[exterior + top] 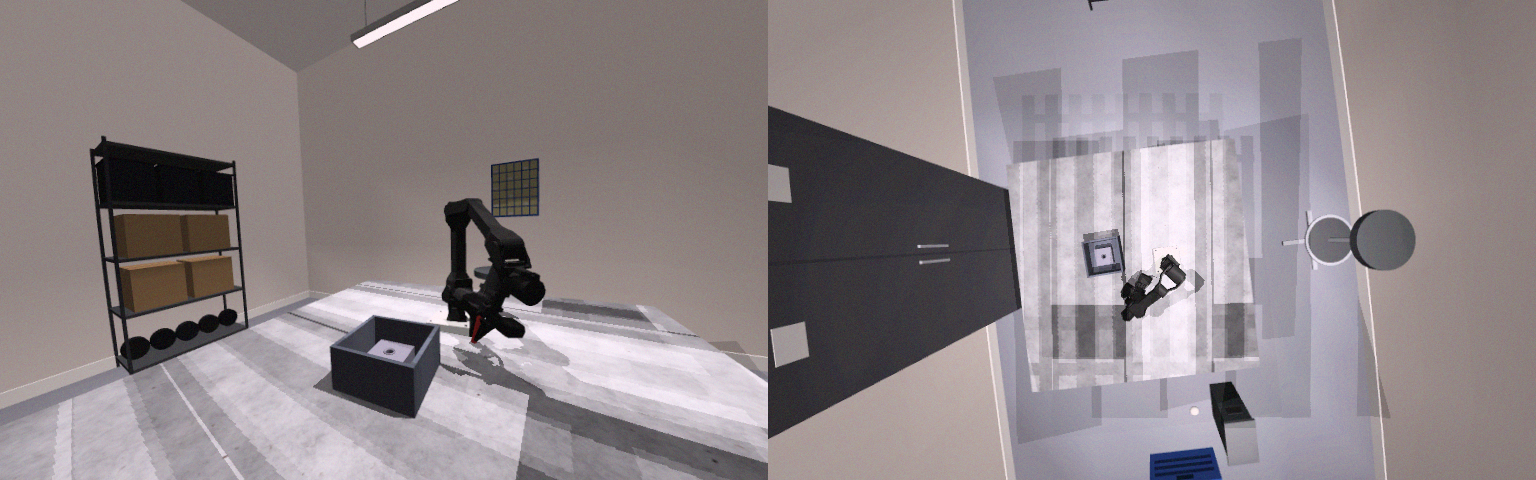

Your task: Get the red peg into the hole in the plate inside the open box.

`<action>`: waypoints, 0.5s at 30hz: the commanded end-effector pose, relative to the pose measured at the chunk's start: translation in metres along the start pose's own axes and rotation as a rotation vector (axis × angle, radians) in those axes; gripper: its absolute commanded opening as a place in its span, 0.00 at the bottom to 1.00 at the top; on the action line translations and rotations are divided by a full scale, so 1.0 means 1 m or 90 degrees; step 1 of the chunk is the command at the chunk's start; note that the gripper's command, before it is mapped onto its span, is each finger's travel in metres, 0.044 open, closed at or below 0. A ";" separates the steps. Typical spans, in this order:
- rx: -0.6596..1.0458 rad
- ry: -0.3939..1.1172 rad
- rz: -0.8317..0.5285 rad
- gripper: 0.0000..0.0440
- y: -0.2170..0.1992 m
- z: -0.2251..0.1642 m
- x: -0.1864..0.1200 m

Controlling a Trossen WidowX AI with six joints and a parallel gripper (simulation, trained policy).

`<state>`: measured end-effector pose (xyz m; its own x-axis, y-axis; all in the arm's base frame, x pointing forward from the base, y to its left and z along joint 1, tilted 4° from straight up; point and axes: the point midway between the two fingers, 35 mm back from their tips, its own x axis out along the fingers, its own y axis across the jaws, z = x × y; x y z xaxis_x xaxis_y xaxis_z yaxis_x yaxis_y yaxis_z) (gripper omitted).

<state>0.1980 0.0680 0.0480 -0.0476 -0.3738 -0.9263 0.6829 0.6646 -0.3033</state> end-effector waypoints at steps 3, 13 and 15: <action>0.015 -0.035 0.013 0.00 -0.007 0.023 -0.027; 0.096 -0.075 0.025 0.00 -0.021 0.067 -0.052; 0.115 -0.081 0.028 0.00 -0.023 0.076 -0.054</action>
<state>0.2324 0.0330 0.1134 0.0527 -0.4226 -0.9048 0.7805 0.5826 -0.2266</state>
